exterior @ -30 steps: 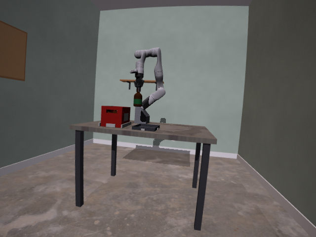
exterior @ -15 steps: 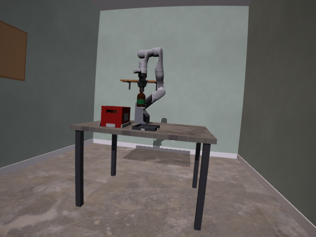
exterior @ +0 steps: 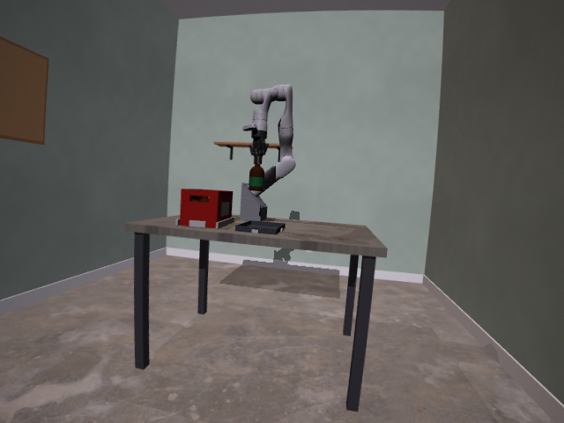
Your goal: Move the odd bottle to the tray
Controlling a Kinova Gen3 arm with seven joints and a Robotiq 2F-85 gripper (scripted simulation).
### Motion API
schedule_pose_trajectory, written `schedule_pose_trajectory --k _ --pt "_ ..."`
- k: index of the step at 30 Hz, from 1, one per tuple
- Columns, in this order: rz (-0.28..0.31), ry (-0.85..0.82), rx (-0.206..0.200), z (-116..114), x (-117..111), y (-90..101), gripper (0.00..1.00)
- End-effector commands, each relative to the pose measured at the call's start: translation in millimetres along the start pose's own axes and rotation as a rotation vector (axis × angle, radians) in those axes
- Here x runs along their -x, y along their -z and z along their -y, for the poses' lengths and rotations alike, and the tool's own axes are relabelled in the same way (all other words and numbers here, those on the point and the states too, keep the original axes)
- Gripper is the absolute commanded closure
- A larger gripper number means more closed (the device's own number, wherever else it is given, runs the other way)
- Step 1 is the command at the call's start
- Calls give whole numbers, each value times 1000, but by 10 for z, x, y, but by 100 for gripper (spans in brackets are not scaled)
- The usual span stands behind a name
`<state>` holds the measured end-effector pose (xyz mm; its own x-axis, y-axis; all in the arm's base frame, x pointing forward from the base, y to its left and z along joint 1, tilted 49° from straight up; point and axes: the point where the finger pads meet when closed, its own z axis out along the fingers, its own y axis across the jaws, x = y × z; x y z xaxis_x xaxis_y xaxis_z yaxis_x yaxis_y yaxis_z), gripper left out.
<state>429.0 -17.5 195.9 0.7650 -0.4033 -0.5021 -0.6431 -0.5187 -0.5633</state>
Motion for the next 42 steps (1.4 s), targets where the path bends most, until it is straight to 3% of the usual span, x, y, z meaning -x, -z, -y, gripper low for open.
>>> schedule_pose_trajectory --k 1,42 --pt "-4 4 3 40 25 10 100" --pt "-4 4 3 312 224 8 100"
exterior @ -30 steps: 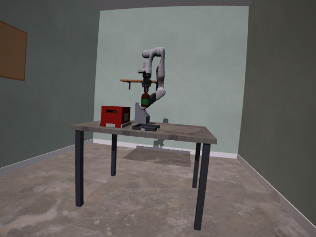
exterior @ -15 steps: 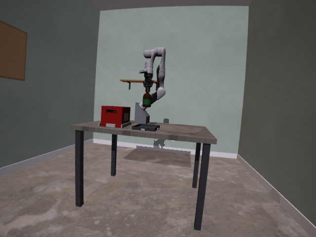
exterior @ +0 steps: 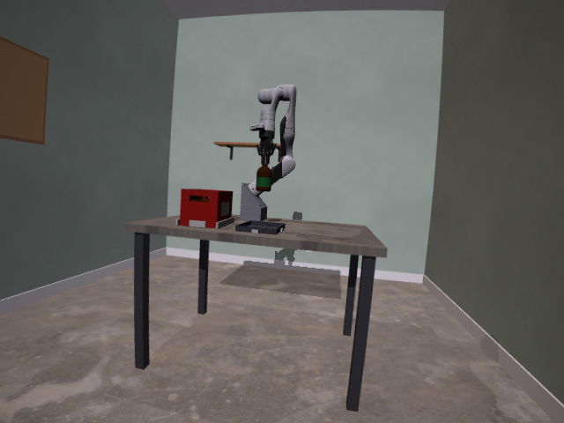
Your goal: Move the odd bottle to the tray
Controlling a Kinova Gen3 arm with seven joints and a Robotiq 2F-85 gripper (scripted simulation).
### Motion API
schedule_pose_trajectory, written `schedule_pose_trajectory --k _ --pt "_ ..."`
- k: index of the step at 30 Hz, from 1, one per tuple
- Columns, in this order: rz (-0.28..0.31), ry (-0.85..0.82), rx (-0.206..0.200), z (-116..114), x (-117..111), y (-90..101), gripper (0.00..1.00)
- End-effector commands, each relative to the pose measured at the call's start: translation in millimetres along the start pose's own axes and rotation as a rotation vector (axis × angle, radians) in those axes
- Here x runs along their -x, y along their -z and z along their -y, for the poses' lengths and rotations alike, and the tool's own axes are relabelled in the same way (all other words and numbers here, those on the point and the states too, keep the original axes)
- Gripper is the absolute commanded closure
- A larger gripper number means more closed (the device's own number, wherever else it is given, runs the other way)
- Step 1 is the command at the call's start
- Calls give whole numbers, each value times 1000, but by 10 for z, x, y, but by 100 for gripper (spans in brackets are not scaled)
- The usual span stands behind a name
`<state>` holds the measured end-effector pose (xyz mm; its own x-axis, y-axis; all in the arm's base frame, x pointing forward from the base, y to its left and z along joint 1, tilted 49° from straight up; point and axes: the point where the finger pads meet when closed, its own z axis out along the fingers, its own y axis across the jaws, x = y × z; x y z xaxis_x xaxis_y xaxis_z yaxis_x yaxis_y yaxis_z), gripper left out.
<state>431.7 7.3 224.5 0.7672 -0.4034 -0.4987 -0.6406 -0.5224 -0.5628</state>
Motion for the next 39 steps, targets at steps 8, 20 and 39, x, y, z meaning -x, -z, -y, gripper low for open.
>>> schedule_pose_trajectory --k 8,20,39 --pt "-2 0 0 25 14 7 100" --pt "-2 0 0 34 21 7 100" --pt "-2 0 0 35 21 7 100"
